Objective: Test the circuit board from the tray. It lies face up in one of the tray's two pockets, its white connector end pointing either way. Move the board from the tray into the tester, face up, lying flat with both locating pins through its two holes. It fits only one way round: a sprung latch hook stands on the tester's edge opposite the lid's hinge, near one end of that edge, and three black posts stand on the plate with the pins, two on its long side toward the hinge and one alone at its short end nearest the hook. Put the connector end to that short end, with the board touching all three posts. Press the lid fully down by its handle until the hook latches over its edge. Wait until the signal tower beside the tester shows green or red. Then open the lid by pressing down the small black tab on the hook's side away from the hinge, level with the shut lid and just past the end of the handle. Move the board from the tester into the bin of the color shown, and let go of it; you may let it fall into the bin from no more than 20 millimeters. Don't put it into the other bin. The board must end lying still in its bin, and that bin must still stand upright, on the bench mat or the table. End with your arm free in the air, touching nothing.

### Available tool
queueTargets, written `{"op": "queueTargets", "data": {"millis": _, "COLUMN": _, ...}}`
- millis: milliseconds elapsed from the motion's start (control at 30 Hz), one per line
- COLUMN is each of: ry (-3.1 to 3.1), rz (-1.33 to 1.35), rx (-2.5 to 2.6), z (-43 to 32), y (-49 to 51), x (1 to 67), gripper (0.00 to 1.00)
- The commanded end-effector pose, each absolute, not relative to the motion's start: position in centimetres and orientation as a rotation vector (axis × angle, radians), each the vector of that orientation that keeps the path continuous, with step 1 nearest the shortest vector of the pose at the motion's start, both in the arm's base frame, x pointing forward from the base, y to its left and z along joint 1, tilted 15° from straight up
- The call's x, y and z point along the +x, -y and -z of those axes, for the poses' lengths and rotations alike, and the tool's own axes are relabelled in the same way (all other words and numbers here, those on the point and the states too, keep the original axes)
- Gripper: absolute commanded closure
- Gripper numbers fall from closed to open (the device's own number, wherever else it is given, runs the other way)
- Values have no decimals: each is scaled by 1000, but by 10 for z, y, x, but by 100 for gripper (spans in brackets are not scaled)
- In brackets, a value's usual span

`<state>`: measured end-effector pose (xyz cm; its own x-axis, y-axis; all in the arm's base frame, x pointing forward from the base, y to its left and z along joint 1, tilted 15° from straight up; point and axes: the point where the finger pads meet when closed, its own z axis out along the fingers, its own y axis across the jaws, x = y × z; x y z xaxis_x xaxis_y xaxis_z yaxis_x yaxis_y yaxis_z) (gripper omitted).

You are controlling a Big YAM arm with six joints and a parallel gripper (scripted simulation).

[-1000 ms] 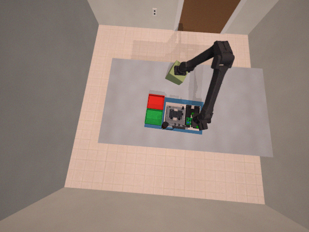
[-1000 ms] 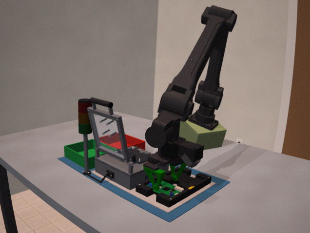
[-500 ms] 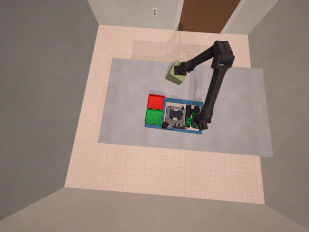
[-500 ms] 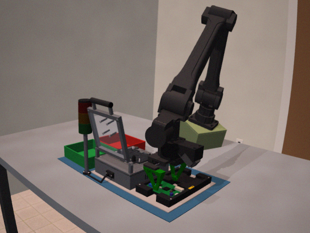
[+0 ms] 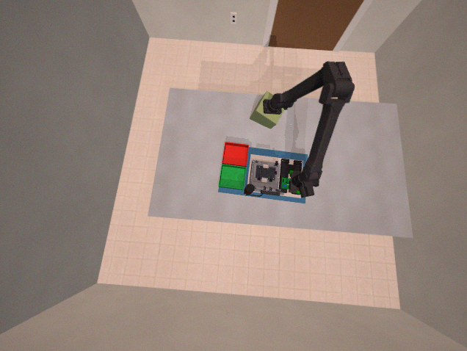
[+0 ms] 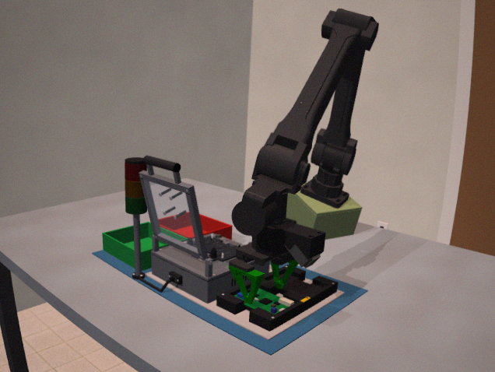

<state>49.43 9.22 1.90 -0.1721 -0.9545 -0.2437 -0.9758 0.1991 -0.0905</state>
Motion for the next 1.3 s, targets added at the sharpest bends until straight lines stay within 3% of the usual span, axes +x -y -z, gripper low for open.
{"op": "queueTargets", "data": {"millis": 0, "ry": -2200, "rz": -93, "rx": -1820, "z": -33, "y": -97, "x": 498, "gripper": 8}}
{"op": "queueTargets", "data": {"millis": 1267, "ry": -2200, "rz": -93, "rx": -1820, "z": -33, "y": -97, "x": 497, "gripper": 8}}
